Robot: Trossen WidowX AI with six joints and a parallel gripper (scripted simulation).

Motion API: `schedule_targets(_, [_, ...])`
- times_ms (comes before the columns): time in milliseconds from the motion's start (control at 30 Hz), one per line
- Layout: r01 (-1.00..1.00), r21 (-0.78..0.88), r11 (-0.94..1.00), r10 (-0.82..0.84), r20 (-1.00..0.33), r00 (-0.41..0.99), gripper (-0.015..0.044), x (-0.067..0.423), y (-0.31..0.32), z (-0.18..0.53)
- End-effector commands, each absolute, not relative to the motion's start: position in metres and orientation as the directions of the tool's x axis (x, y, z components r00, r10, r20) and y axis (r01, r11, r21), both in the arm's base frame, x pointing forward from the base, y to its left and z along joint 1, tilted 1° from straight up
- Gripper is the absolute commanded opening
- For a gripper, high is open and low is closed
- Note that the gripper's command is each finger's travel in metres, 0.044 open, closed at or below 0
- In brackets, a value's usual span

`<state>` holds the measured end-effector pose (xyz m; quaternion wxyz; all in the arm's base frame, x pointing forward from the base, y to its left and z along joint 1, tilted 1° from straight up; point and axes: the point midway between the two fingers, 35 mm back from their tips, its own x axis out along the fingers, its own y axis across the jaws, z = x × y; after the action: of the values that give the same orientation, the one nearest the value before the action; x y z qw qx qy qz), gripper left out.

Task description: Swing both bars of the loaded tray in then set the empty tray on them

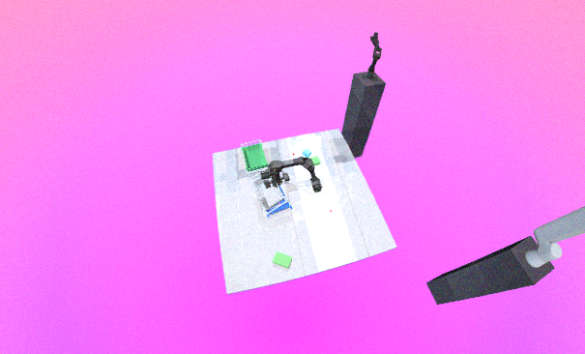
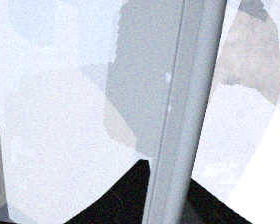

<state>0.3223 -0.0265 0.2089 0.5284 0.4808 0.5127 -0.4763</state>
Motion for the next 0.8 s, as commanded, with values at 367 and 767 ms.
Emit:
schedule_targets(367, [0.995,0.038,0.088,-0.011,-0.999,0.039,0.0,0.3216,-0.026,0.2134])
schedule_targets(767, [0.995,0.038,0.088,-0.011,-0.999,0.039,0.0,0.3225,-0.0261,0.2057])
